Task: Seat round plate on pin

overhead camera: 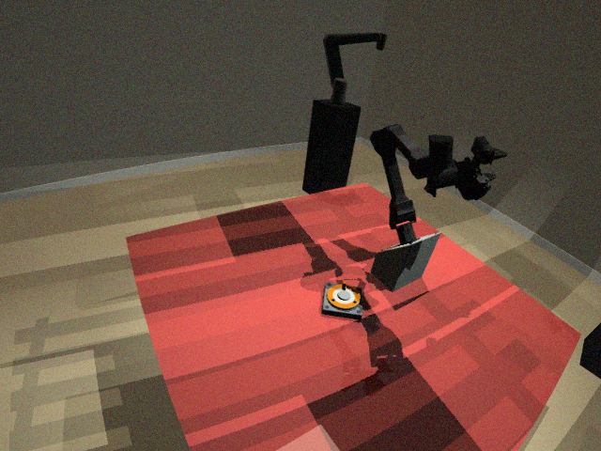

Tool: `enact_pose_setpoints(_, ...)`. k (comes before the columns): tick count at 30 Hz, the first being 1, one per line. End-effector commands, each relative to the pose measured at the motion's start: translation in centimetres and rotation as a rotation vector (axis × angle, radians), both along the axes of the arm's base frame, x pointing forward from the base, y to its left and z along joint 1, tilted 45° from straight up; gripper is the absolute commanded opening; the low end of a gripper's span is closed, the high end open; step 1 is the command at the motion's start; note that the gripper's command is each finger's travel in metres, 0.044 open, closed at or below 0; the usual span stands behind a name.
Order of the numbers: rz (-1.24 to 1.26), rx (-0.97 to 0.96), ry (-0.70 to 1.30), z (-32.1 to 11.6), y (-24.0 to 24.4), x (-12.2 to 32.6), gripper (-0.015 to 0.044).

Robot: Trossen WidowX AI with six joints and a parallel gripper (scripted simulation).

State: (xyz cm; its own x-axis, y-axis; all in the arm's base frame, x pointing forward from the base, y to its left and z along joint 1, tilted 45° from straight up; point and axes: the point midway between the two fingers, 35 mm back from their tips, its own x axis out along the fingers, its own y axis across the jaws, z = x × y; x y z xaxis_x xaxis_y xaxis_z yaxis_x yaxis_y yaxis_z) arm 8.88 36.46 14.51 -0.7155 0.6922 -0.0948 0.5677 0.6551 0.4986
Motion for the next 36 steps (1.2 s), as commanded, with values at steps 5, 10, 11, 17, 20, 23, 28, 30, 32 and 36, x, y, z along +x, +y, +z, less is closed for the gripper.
enact_pose_setpoints(5,-0.340,-0.131,-0.282,-5.0,-1.2,8.2,0.0269)
enact_pose_setpoints(10,-0.532,-0.351,-0.564,-9.7,-6.0,15.0,0.0138)
enact_pose_setpoints(11,-0.558,-0.422,-0.634,-10.9,-7.7,16.5,0.0111)
enact_pose_setpoints(17,-0.515,-0.885,-0.964,-15.8,-20.1,21.5,0.0000)
enact_pose_setpoints(20,-0.367,-1.128,-1.061,-16.9,-27.2,21.9,0.0000)
enact_pose_setpoints(23,-0.094,-1.386,-1.096,-16.9,-35.3,20.7,0.0000)
enact_pose_setpoints(28,0.345,-1.602,-1.010,-14.9,-44.0,17.5,0.0000)
enact_pose_setpoints(30,0.531,-1.645,-0.942,-13.7,-46.9,16.0,0.0000)
enact_pose_setpoints(32,0.555,-1.649,-0.932,-13.5,-47.2,15.9,0.0000)
enact_pose_setpoints(36,0.555,-1.648,-0.932,-13.6,-47.1,15.5,0.0000)
